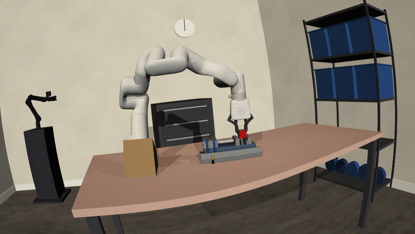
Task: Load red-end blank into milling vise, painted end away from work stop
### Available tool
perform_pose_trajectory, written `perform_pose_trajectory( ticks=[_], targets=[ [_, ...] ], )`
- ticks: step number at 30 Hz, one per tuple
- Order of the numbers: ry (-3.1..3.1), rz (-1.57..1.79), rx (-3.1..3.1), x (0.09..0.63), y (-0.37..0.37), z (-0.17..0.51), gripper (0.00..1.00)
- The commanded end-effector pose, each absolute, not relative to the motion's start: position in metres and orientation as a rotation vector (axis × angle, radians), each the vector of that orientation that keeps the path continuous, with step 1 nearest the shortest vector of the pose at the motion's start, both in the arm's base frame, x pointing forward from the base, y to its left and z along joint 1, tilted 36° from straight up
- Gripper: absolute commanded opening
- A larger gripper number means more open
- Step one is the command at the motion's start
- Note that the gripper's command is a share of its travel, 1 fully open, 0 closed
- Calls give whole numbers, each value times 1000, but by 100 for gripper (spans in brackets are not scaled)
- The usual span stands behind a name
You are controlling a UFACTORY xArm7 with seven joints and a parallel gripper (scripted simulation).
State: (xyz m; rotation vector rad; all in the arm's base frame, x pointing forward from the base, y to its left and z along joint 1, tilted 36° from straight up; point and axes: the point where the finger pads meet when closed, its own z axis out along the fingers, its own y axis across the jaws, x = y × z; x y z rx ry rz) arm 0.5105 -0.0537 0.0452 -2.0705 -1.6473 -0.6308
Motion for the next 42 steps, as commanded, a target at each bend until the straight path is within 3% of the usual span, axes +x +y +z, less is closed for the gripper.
perform_pose_trajectory(
  ticks=[1,42],
  targets=[
    [-1647,-635,-2074,512,-55,46,0],
    [-1647,-635,-2074,512,-53,43,0]
  ],
)
